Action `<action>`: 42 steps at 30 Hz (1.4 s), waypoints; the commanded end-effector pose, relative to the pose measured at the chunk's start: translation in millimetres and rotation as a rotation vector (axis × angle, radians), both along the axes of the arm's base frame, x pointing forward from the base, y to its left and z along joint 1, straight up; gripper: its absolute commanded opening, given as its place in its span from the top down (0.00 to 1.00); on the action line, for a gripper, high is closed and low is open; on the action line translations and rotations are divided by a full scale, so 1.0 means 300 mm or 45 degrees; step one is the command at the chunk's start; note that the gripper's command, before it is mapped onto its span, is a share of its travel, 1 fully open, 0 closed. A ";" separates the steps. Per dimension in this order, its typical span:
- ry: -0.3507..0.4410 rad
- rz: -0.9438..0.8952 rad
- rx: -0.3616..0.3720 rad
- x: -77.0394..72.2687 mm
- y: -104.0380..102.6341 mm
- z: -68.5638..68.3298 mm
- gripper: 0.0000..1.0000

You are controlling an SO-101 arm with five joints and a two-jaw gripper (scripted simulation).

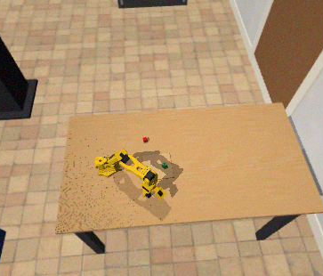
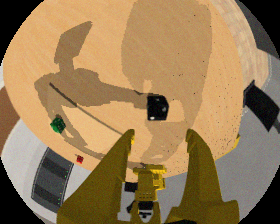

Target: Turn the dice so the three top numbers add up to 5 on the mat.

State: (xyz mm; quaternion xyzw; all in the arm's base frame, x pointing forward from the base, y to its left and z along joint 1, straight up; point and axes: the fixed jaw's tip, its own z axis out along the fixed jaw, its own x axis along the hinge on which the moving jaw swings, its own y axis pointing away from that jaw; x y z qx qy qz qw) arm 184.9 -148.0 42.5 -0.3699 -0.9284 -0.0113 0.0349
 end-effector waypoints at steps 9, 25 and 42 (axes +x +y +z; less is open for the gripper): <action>-0.030 0.029 -0.022 0.013 0.000 0.023 0.72; -0.015 0.029 -0.009 0.011 0.002 -0.047 0.72; -0.015 0.029 -0.009 0.008 0.005 -0.115 0.72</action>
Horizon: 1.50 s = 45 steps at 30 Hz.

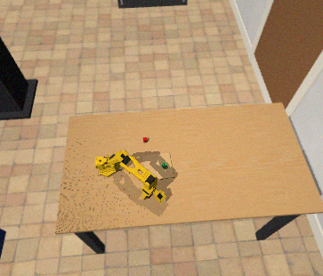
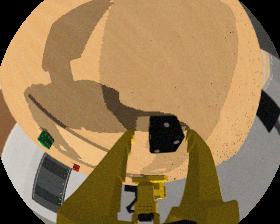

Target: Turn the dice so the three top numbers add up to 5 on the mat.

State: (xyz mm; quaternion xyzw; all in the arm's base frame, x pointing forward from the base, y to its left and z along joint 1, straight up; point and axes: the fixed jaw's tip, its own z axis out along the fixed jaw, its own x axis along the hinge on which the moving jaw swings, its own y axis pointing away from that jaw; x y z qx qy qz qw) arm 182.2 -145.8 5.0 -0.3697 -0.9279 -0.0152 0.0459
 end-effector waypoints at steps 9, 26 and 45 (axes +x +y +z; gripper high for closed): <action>-0.038 0.029 -0.029 0.016 -0.002 0.006 0.72; -0.038 0.029 -0.028 0.011 -0.008 0.006 0.76; -0.040 0.029 -0.026 -0.005 -0.025 0.006 0.88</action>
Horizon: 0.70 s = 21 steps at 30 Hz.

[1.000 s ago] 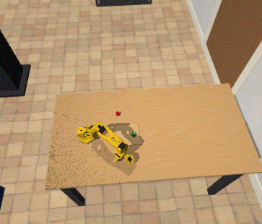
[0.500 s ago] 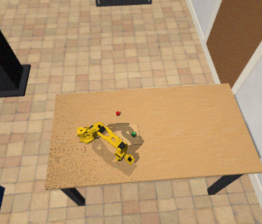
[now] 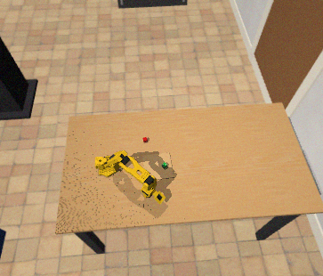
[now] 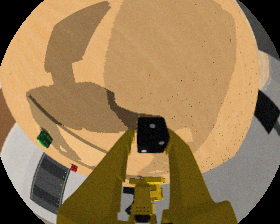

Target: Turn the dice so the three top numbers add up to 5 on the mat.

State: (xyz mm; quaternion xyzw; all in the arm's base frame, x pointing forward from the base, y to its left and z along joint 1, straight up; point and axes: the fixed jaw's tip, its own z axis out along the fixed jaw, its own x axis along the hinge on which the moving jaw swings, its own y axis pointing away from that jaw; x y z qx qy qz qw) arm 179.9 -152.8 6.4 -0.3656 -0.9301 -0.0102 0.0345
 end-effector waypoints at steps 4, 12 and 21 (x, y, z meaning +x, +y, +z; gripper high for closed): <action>-0.017 0.017 -0.004 0.000 -0.004 0.001 0.90; -0.017 0.017 -0.004 -0.001 -0.005 0.001 0.91; -0.017 0.017 -0.004 -0.001 -0.005 0.001 0.94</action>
